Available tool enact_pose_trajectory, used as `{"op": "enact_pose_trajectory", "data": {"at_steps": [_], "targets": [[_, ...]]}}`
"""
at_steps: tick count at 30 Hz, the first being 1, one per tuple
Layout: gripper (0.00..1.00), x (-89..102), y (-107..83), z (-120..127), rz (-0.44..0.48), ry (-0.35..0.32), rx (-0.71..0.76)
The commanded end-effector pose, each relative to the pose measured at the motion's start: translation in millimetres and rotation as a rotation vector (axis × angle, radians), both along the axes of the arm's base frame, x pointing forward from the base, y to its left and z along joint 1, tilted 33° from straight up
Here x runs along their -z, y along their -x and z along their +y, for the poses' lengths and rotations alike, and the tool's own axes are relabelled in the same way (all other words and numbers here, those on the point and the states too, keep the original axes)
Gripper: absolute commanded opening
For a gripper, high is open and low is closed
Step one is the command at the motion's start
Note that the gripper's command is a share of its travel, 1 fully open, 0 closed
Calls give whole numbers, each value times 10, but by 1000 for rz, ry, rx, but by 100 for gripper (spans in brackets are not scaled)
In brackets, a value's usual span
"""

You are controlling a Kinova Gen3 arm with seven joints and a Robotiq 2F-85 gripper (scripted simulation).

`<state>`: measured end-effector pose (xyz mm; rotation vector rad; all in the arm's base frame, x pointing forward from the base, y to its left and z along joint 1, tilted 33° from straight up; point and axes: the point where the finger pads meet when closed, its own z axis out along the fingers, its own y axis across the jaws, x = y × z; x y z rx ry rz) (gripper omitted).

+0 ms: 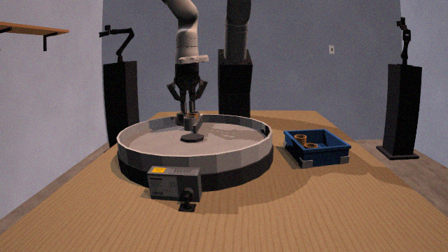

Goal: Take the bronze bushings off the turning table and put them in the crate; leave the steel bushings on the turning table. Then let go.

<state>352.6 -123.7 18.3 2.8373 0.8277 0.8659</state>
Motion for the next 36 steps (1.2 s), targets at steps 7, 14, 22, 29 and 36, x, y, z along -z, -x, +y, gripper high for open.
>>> {"op": "enact_pose_trajectory", "data": {"at_steps": [7, 14, 22, 29, 36], "targets": [[18, -2, 1, -1, 0, 0, 0], [18, 48, -31, 4, 0, 0, 0], [18, 48, -31, 4, 0, 0, 0], [18, 98, -63, 9, 0, 1, 0], [18, 98, -63, 9, 0, 1, 0]]}}
